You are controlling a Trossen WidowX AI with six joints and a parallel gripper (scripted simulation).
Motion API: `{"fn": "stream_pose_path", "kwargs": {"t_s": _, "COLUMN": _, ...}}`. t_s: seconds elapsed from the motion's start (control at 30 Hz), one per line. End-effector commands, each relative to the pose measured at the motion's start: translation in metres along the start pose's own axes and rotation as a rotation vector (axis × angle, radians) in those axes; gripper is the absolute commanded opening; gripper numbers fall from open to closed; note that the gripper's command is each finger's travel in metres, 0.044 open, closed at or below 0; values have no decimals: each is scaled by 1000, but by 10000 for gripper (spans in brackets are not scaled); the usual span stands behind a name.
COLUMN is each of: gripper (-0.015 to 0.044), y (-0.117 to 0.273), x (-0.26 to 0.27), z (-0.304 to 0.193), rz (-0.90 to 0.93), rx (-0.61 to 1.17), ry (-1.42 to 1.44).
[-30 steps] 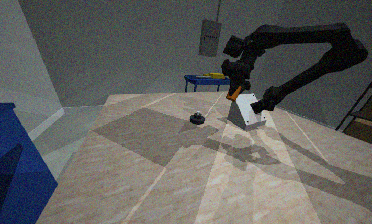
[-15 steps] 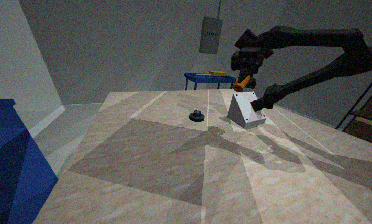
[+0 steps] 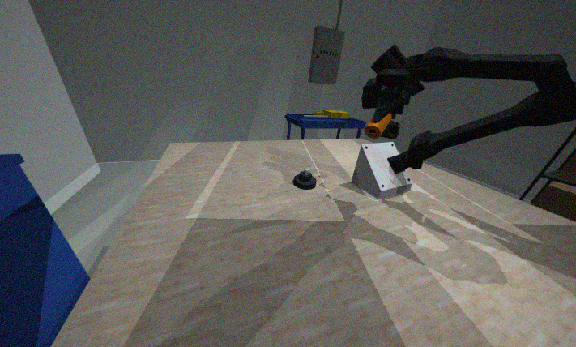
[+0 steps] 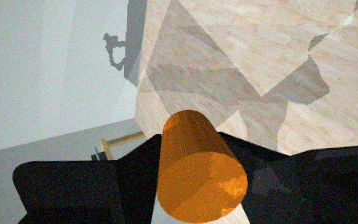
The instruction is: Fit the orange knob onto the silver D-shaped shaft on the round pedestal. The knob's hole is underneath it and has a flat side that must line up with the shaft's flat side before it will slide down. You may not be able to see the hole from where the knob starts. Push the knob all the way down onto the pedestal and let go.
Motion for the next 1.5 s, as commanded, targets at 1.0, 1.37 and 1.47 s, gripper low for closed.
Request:
{"fn": "stream_pose_path", "kwargs": {"t_s": 1.0, "gripper": 0, "y": 0, "x": -4, "z": 2, "rz": 70, "rx": 12, "ry": -2}}
{"fn": "stream_pose_path", "kwargs": {"t_s": 1.37, "gripper": 0, "y": 0, "x": -4, "z": 2, "rz": 71, "rx": 12, "ry": -2}}
{"fn": "stream_pose_path", "kwargs": {"t_s": 1.47, "gripper": 0, "y": -2, "x": -6, "z": 1, "rz": 71, "rx": 15, "ry": 2}}
Point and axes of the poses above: the point midway between the two fingers, 35 mm back from their tips, its own y axis back along the fingers, its own x axis across the jaws, z = x × y, the point moved 3 cm from there along y, back along the fingers, and after that the axes turned 14 degrees about -y, right-handed, at the moved point
